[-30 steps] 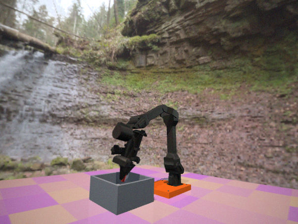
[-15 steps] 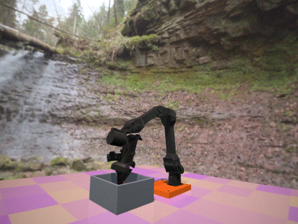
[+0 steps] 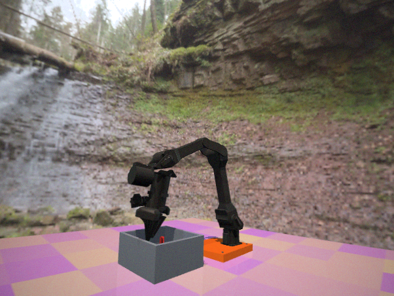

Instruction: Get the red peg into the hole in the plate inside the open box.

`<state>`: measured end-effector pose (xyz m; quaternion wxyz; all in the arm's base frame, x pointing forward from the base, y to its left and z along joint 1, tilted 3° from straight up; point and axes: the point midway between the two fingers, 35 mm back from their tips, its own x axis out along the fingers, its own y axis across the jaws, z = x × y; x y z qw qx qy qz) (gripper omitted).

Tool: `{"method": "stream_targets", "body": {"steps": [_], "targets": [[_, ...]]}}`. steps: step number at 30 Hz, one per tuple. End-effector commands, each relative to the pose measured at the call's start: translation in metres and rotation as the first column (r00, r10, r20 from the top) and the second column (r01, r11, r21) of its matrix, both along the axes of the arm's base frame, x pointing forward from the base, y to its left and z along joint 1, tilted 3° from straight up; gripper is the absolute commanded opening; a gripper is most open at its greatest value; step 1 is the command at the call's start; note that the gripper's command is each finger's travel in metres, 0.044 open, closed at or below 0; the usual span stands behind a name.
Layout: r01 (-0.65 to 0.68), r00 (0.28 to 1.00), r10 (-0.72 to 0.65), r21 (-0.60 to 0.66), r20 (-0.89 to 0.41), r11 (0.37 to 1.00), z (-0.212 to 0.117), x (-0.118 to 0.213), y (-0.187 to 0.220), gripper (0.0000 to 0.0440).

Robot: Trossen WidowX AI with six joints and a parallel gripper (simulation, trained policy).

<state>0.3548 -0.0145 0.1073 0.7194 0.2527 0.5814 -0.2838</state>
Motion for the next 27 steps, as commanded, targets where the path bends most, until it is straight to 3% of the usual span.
{"method": "stream_targets", "body": {"steps": [1,27], "targets": [[-0.003,1.0,0.004,0.017,-0.014,1.0,0.007,0.008,0.001,0.0215],[0.071,0.981,-0.052,0.095,-0.186,0.993,0.049,0.045,0.026,0.0278]]}}
